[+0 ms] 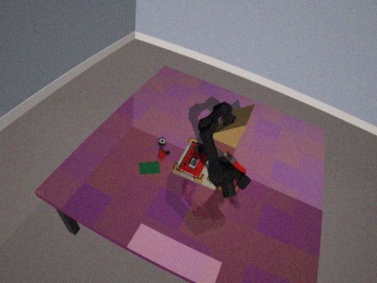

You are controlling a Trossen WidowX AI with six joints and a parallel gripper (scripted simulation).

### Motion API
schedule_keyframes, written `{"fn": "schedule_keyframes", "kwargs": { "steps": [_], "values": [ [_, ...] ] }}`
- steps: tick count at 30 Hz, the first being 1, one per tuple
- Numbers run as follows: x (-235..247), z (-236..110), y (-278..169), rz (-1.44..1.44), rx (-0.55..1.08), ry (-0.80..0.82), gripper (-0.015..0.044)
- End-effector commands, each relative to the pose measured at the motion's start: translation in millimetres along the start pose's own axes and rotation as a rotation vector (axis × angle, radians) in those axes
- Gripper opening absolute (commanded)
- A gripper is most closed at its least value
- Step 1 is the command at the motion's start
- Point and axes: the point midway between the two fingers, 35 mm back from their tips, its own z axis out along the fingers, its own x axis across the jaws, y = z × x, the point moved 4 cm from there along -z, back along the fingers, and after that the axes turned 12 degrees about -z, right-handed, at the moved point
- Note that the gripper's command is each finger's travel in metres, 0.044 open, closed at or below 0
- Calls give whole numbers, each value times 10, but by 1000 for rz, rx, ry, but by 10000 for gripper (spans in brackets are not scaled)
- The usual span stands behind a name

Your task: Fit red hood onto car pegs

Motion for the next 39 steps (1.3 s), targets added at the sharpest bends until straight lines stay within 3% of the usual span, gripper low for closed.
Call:
{"fn": "schedule_keyframes", "kwargs": {
  "steps": [1, 14, 18, 25, 39],
  "values": [
    [1, 3, 2, 3, 1, -1, 105],
    [1, 3, 2, 3, 1, -1, 440],
    [14, -43, -58, 3, -6, 6, 440],
    [92, -358, -563, 1, -50, 62, 440],
    [92, -358, -563, 1, -50, 62, 440]
  ]
}}
